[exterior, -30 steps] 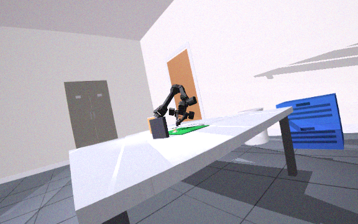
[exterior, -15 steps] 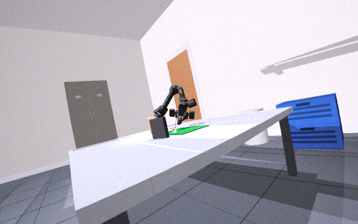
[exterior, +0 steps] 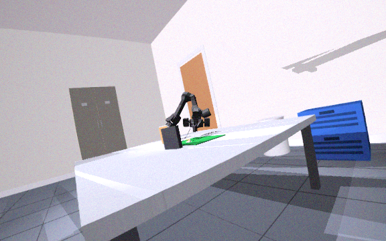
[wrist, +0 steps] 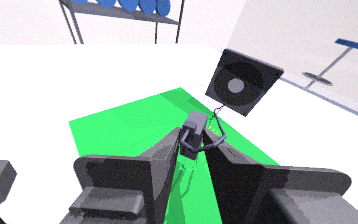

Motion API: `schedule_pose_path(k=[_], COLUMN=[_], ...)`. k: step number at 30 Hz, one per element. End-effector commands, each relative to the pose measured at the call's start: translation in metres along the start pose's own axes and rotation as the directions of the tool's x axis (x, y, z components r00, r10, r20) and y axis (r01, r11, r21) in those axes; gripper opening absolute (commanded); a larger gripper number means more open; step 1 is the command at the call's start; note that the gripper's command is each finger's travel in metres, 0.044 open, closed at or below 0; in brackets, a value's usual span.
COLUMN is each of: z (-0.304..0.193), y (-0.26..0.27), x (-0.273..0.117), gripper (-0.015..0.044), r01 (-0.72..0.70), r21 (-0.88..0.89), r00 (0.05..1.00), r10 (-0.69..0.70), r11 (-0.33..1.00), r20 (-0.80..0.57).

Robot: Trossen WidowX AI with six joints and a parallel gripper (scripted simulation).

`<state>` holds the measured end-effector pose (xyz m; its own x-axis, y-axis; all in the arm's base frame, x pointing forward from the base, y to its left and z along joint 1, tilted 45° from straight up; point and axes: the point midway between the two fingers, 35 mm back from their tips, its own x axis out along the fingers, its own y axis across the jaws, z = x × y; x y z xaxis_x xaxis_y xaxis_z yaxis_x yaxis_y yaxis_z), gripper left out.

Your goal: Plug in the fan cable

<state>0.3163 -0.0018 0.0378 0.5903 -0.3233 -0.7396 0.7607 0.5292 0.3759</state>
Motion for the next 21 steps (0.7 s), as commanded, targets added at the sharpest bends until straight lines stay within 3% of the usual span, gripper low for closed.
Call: schedule_pose_path(k=[1,14,21], z=[0.002,0.006,0.007], y=[0.001,0.001,0.001], x=[-0.007,-0.023,-0.024], gripper=[0.0000,0.0000,0.0000], r01=[-0.034,-0.132,-0.135], r21=[0.043,0.145,0.148], r00=[0.998,0.975,0.974], r10=[0.031,0.102,0.104], r11=[0.999,0.981,0.980], r20=[0.062,0.199,0.203])
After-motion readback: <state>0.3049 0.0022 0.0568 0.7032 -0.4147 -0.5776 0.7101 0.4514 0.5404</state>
